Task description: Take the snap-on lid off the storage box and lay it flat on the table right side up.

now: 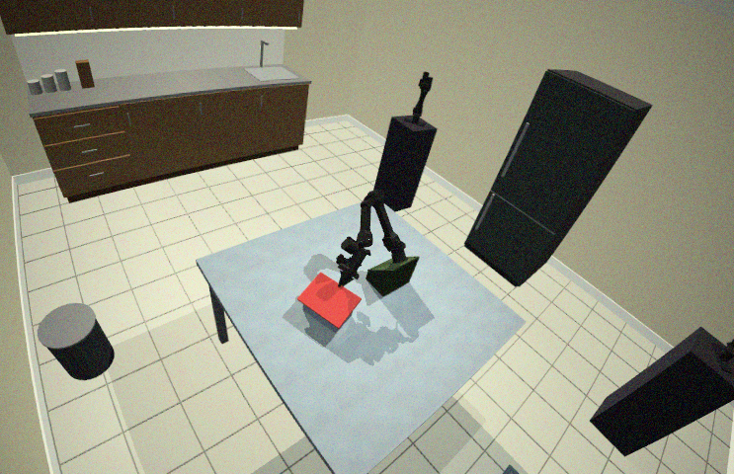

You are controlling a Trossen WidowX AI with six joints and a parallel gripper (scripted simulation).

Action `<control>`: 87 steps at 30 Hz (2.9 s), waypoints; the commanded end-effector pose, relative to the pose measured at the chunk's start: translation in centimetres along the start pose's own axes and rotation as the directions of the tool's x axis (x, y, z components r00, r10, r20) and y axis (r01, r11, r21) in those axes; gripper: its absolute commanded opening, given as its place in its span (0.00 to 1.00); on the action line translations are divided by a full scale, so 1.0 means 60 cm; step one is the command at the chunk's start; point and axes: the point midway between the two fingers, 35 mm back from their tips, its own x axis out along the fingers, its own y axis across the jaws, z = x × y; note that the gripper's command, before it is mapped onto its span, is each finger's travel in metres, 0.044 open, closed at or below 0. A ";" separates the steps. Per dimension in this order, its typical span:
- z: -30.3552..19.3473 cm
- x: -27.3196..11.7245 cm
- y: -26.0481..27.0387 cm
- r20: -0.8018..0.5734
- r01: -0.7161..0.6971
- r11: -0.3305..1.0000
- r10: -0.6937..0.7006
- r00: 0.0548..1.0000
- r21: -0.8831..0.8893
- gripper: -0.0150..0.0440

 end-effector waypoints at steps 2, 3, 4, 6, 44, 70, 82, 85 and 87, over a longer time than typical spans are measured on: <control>0.003 -0.007 0.017 0.005 -0.012 1.000 0.012 1.000 0.004 0.25; 0.003 -0.007 0.019 0.005 -0.012 1.000 0.012 1.000 0.004 0.25; 0.003 -0.008 0.021 0.005 -0.012 1.000 0.012 1.000 0.004 0.25; 0.003 -0.010 0.026 0.005 -0.012 1.000 0.012 1.000 0.004 0.25; 0.003 -0.026 0.123 0.004 -0.014 1.000 0.014 1.000 0.006 0.25; 0.003 -0.060 0.169 0.003 -0.014 1.000 0.014 1.000 0.007 0.25; -0.013 -0.060 0.164 0.002 -0.014 1.000 0.014 1.000 0.007 0.25; -0.023 -0.061 0.162 0.002 -0.014 1.000 0.014 1.000 0.007 0.25; -0.029 -0.061 0.162 0.002 -0.014 1.000 0.014 1.000 0.007 0.25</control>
